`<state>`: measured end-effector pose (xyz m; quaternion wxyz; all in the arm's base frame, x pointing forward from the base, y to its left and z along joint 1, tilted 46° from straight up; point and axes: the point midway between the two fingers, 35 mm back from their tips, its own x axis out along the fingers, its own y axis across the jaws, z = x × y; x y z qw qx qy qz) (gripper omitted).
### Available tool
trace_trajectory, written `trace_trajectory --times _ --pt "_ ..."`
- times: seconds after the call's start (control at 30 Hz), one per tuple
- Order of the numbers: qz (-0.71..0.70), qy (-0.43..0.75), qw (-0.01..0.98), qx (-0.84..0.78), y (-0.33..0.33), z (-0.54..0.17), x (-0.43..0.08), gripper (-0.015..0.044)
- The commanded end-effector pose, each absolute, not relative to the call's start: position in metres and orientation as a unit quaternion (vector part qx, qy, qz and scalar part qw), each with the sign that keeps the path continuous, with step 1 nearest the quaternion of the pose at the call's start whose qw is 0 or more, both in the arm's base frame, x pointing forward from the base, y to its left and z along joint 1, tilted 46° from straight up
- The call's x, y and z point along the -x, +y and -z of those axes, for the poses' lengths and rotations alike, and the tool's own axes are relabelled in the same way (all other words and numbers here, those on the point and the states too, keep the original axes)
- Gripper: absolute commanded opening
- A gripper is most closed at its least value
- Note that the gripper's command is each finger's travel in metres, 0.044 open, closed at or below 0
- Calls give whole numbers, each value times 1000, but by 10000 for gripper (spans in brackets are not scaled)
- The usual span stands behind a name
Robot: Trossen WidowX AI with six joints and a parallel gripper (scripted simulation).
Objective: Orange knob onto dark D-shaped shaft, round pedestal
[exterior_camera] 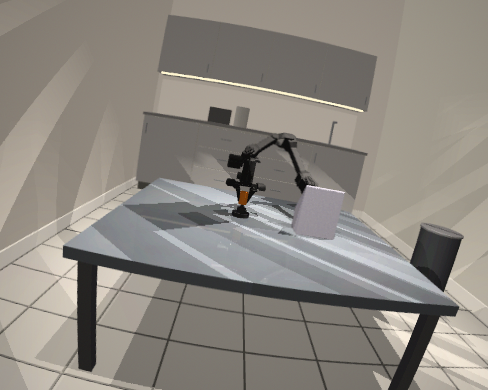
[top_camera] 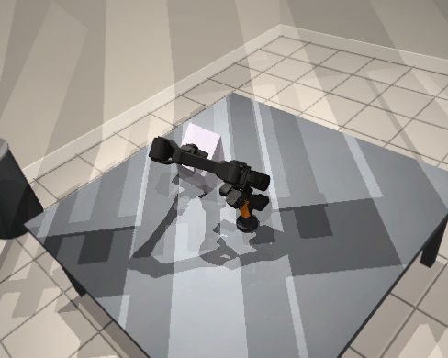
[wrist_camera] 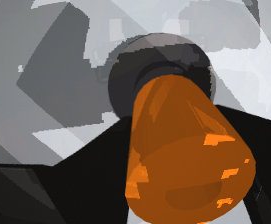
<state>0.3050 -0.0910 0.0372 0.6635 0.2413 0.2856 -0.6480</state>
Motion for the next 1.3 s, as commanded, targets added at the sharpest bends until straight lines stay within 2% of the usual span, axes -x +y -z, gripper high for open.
trace_trajectory --times 0.0,0.5,0.73,1.27 --pt "648 284 663 -242 -91 -37 -305 0" --pt "650 282 662 -245 -87 -39 -304 0" --pt "674 215 634 -310 -88 -38 -306 0" --pt "674 215 634 -310 -91 -36 -304 0"
